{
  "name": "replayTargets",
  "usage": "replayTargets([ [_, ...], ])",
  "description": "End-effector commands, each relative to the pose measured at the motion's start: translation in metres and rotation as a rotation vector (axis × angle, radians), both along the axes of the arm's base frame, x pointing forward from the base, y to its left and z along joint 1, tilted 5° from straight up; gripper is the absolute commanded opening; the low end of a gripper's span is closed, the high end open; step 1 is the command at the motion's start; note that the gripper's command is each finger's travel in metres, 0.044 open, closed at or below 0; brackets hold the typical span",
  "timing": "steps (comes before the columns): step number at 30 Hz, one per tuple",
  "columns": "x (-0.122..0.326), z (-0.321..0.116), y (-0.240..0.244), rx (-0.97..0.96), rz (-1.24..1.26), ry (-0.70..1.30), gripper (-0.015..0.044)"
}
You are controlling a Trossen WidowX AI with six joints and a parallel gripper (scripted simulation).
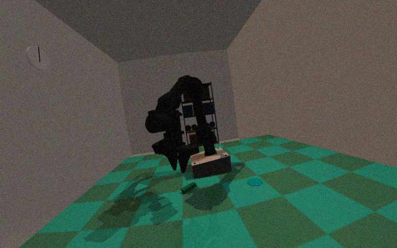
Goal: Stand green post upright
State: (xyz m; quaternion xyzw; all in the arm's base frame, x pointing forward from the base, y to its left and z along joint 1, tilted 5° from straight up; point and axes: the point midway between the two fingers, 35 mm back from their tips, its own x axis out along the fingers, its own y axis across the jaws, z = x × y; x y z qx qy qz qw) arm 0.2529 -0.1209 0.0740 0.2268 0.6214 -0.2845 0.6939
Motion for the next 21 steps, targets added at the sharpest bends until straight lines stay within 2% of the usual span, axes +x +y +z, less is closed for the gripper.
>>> replayTargets([
  [1, -0.011, -0.066, -0.003, 0.016, -0.001, 0.052, 0.0233],
  [3, -0.014, -0.087, -0.003, 0.016, -0.001, 0.053, 0.0233],
  [8, -0.015, -0.090, -0.003, 0.016, -0.001, 0.053, 0.0233],
  [16, -0.015, -0.090, -0.003, 0.016, -0.001, 0.053, 0.0023],
  [21, -0.015, -0.088, -0.003, 0.016, -0.001, 0.053, 0.0023],
])
